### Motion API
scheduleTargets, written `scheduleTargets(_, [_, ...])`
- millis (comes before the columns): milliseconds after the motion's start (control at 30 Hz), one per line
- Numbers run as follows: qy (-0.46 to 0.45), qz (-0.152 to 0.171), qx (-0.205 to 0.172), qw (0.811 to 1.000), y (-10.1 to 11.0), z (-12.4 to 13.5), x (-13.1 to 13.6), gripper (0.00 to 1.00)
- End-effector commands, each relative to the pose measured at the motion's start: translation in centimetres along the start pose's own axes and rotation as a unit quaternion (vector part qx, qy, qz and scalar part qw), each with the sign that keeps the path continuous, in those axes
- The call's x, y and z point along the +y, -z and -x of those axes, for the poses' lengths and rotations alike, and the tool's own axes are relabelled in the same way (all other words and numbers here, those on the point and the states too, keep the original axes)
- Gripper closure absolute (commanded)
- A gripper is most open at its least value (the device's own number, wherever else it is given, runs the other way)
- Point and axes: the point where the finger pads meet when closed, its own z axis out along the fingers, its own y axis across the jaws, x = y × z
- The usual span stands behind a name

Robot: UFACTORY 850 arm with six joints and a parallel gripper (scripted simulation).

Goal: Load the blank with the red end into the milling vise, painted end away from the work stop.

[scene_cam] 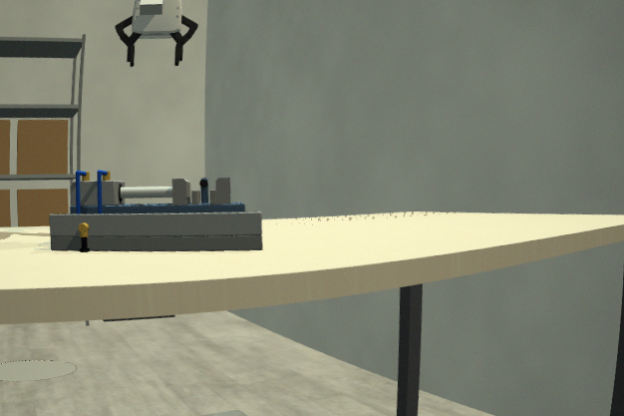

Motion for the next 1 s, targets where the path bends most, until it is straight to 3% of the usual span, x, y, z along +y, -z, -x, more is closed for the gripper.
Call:
scheduleTargets(0, [0.000,-0.001,0.000,1.000,-0.25,0.10,-0.08,0.00])
scheduleTargets(967, [0.000,-0.001,0.000,1.000,-0.87,0.23,-0.07,0.00])
